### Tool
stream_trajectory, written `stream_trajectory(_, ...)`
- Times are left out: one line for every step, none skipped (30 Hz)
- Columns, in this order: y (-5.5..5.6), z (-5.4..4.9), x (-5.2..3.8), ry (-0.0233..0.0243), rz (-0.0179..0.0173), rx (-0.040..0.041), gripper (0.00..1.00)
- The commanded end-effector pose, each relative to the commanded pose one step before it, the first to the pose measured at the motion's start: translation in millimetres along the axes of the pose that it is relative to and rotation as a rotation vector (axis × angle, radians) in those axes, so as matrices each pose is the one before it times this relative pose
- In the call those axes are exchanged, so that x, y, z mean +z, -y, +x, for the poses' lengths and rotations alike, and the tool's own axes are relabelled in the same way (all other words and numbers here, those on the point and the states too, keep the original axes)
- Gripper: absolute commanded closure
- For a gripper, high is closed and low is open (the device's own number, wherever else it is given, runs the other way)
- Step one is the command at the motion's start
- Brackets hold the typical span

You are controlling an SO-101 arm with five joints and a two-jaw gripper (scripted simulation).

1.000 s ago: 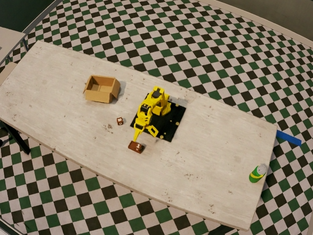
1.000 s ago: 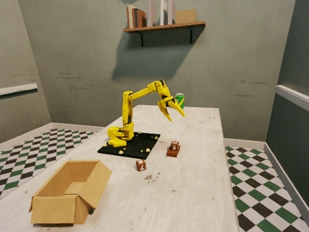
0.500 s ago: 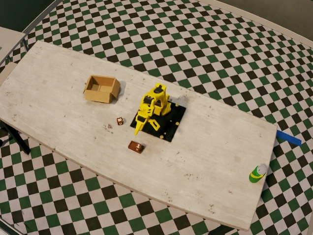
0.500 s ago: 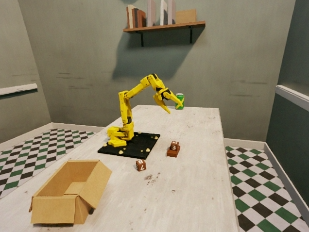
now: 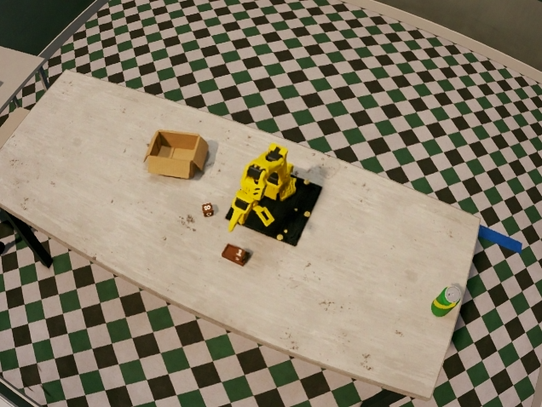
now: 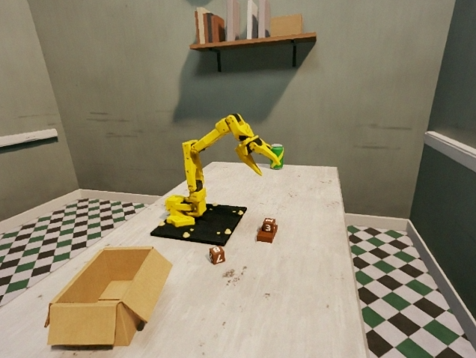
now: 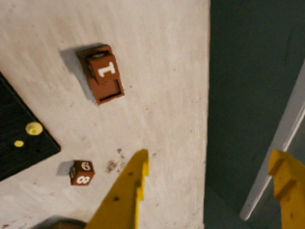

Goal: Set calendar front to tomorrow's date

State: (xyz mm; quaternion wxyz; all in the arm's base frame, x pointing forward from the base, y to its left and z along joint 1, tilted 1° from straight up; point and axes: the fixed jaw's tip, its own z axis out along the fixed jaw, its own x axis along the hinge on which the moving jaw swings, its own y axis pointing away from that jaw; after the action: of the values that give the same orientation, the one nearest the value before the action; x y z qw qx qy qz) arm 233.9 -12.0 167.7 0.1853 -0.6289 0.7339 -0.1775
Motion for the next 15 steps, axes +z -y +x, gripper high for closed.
stream_trajectory(1.29, 5.62, -3.423, -0.00955, 0.01995, 0.07454, 0.65)
stream_trajectory(0.15, 1.96, 0.302, -0.0047, 0.00019, 0.02918, 0.65)
stream_trajectory(0.2, 2.12, 0.32, -0.00508, 0.00032, 0.03147, 0.65)
stream_trajectory(0.28, 2.27, 0.347, -0.00544, 0.00048, 0.03376, 0.65)
stream_trajectory(0.36, 2.41, 0.375, -0.00576, 0.00064, 0.03599, 0.65)
stream_trajectory(0.45, 2.54, 0.394, -0.00607, 0.00086, 0.03813, 0.65)
stream_trajectory(0.56, 2.67, 0.421, -0.00638, 0.00105, 0.04024, 0.65)
stream_trajectory(0.67, 2.79, 0.439, -0.00664, 0.00133, 0.04222, 0.65)
stream_trajectory(0.8, 2.88, 0.465, -0.0069, 0.00161, 0.04414, 0.65)
stream_trajectory(0.94, 2.98, 0.482, -0.00708, 0.00188, 0.04597, 0.65)
stream_trajectory(1.09, 3.05, 0.506, -0.00728, 0.00222, 0.04764, 0.65)
stream_trajectory(1.24, 3.11, 0.521, -0.00742, 0.00255, 0.04922, 0.65)
stream_trajectory(1.4, 3.16, 0.543, -0.00753, 0.0029, 0.05068, 0.65)
stream_trajectory(1.57, 3.18, 0.561, -0.00762, 0.00322, 0.05201, 0.65)
stream_trajectory(0.0, 0.0, 0.0, 0.0, 0.0, 0.0, 0.65)
